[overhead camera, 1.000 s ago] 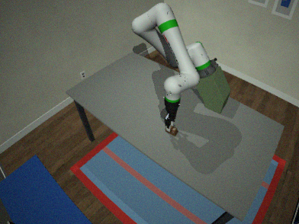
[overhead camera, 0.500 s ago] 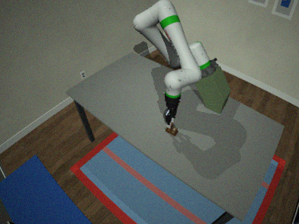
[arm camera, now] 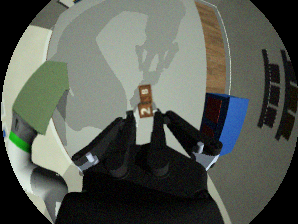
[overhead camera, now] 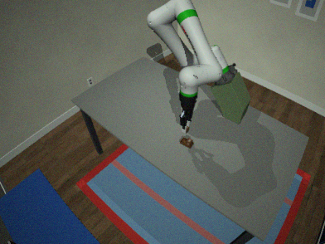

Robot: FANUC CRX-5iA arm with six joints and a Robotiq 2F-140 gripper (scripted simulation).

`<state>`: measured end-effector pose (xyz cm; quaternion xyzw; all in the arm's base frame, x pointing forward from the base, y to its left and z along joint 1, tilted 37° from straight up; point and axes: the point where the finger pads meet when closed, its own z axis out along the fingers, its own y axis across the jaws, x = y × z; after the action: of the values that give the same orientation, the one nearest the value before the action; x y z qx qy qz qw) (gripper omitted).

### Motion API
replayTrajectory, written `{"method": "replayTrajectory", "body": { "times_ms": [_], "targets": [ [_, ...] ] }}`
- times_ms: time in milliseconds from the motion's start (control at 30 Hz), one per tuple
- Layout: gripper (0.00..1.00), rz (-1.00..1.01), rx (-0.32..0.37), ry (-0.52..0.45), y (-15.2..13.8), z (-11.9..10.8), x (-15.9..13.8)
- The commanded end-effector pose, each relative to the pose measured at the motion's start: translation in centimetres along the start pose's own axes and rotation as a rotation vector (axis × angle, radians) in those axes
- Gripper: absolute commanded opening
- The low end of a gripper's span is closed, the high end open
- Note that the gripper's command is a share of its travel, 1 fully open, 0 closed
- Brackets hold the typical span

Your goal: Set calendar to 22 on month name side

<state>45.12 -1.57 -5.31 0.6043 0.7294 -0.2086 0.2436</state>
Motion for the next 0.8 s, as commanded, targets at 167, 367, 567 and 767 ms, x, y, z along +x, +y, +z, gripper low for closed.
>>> {"method": "replayTrajectory", "body": {
  "times_ms": [167, 367, 567, 767],
  "targets": [
    [0.17, 0.005, 0.000, 0.000, 0.0, 0.0, 0.0],
    [0.17, 0.220, 0.000, 0.003, 0.1, 0.0, -1.5],
    [0.17, 0.385, 0.001, 0.004, 0.1, 0.1, -2.7],
    [0.17, 0.586, 0.001, 0.005, 0.1, 0.2, -4.1]
  ]
}}
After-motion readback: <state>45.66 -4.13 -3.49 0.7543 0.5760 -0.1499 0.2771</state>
